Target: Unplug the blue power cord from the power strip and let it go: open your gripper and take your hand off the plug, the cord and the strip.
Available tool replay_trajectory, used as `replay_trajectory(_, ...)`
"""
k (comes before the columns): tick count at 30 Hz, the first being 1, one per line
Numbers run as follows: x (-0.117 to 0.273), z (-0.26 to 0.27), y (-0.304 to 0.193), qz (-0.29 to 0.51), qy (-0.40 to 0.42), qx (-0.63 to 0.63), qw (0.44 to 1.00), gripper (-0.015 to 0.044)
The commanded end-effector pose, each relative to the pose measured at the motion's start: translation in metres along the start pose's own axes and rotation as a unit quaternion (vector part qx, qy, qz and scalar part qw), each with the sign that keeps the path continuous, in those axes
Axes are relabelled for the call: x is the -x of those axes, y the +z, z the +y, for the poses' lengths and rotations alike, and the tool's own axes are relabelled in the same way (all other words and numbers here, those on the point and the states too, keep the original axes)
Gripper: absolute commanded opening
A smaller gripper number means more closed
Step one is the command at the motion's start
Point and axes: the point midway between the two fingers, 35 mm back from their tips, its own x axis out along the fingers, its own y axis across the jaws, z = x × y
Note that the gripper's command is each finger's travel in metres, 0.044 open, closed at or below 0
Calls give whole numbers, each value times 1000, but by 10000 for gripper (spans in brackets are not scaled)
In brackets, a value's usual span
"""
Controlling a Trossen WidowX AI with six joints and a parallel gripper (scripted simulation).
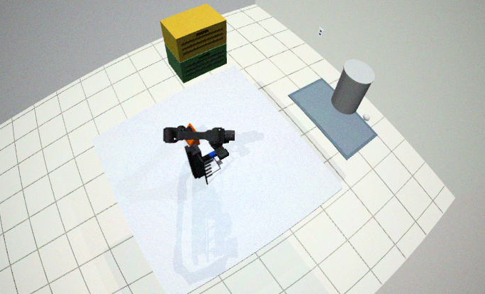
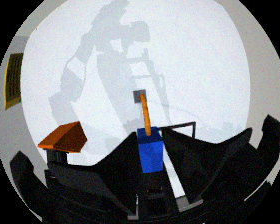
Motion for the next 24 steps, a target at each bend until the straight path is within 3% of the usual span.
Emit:
replay_trajectory(1,6,4,21,-8,-4,5,1000,0)
replay_trajectory(2,6,4,22,-8,-4,5,1000,0)
replay_trajectory(15,4,1,13,-7,-5,6,1000,341)
replay_trajectory(19,9,0,31,-8,-5,6,1000,440)
replay_trajectory(24,17,2,71,-9,-5,5,1000,440)
